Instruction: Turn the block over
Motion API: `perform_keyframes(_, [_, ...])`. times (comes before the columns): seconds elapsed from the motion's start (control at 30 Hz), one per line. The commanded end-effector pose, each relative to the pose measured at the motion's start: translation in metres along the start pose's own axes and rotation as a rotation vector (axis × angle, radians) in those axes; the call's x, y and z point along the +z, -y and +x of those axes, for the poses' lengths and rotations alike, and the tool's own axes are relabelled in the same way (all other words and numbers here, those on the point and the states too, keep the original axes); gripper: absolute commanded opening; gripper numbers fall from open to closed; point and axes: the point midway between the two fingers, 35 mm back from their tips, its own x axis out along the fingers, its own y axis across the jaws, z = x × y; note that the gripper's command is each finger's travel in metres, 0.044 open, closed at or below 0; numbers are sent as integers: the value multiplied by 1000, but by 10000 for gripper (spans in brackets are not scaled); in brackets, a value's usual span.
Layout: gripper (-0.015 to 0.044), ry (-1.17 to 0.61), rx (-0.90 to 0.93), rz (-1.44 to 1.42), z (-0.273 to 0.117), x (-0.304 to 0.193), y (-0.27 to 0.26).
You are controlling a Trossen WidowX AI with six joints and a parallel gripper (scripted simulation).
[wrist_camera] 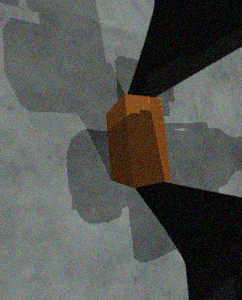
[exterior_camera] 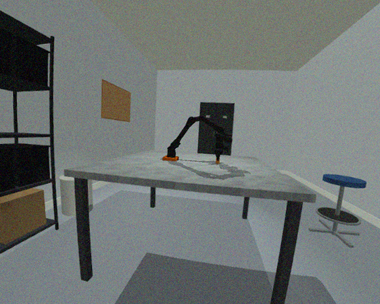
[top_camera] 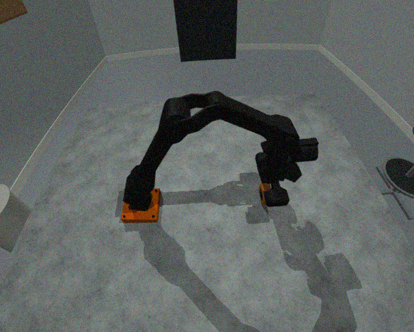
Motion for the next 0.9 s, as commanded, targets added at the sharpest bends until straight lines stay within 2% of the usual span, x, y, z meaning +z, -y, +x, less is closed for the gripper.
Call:
perform_keyframes(0.0, [11, 6, 4, -4, -18, 1, -1])
perform_keyframes(0.27, [0, 15, 4, -4, -27, 1, -1])
perform_keyframes(0.87, [0, 256, 6, -5, -17, 6, -1])
